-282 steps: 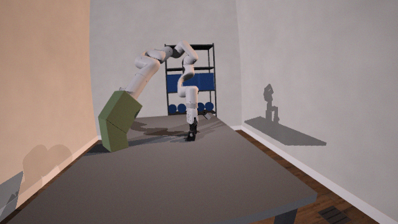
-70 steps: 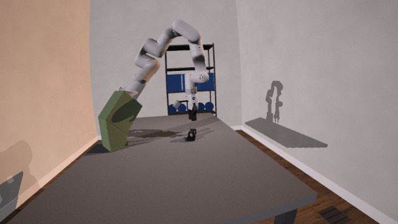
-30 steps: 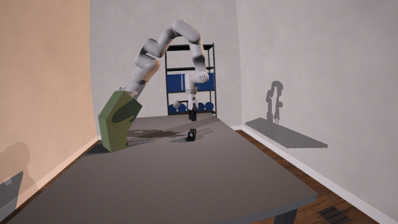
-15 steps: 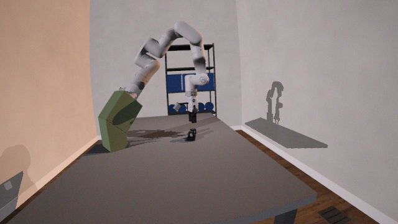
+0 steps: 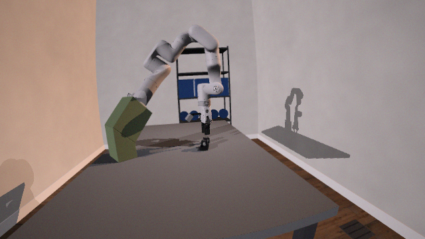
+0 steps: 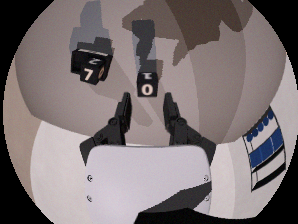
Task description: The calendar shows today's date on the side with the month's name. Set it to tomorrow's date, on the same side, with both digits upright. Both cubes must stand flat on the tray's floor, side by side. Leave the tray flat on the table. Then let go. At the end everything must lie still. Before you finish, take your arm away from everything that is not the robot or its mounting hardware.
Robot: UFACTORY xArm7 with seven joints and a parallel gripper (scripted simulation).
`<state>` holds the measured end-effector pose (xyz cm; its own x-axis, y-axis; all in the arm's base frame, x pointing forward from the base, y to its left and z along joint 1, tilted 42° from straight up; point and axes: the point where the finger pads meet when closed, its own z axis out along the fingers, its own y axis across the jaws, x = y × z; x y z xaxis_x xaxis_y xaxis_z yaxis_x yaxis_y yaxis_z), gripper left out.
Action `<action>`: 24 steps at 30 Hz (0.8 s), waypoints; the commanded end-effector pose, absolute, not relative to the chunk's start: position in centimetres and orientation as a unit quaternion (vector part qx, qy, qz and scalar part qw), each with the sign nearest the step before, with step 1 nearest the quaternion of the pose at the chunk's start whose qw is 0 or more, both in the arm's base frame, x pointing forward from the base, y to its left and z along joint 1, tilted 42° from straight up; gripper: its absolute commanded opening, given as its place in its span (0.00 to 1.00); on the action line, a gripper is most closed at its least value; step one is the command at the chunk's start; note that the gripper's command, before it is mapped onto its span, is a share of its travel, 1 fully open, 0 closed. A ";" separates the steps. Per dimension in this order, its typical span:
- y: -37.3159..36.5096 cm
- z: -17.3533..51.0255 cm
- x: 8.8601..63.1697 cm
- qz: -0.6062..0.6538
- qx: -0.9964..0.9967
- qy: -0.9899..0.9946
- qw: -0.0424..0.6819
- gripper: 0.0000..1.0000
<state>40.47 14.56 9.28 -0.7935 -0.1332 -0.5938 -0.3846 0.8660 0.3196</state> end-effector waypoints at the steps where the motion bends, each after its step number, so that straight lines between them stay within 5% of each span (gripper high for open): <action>1: 14.8 8.9 40.8 0.217 -0.140 0.922 0.289 0.49; 24: 15.4 8.0 41.3 0.217 -0.140 0.922 0.289 0.49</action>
<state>41.29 15.40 8.01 -0.7940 -0.1332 -0.5931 -0.3843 0.8659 0.3201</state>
